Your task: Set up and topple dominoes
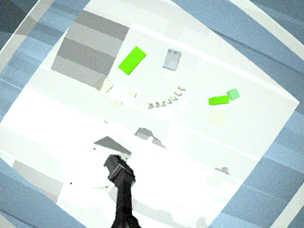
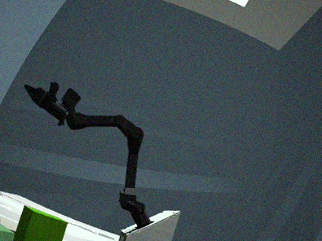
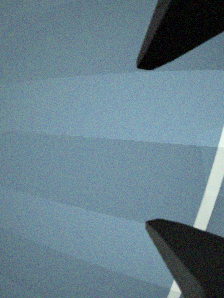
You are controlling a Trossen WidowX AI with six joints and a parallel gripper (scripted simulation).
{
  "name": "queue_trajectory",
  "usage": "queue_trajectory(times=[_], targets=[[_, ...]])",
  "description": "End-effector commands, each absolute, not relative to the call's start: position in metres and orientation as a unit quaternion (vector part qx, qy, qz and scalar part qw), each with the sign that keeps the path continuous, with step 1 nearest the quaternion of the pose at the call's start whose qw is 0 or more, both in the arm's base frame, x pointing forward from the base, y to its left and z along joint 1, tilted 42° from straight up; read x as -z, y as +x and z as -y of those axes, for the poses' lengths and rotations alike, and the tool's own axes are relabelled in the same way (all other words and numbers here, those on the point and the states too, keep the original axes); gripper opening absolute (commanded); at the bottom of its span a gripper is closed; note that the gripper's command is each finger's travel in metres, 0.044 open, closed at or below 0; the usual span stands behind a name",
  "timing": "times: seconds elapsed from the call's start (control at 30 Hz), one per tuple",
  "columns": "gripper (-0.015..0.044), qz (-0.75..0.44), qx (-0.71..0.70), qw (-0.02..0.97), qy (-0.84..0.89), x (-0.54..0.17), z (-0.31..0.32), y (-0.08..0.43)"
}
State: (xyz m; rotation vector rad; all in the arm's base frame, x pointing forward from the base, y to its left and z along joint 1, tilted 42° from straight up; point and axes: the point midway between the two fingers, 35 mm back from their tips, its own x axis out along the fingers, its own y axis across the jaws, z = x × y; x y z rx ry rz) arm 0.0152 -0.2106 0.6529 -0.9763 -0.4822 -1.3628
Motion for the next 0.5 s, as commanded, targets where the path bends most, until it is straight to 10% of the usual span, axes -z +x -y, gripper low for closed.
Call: queue_trajectory(times=[0.0,0.47], targets=[[0.0440,0.228,0.584,0.704,-0.333,-0.629,0.254,0.030],[0.0440,0.200,0.492,0.846,0.040,-0.502,0.360,0.166]])
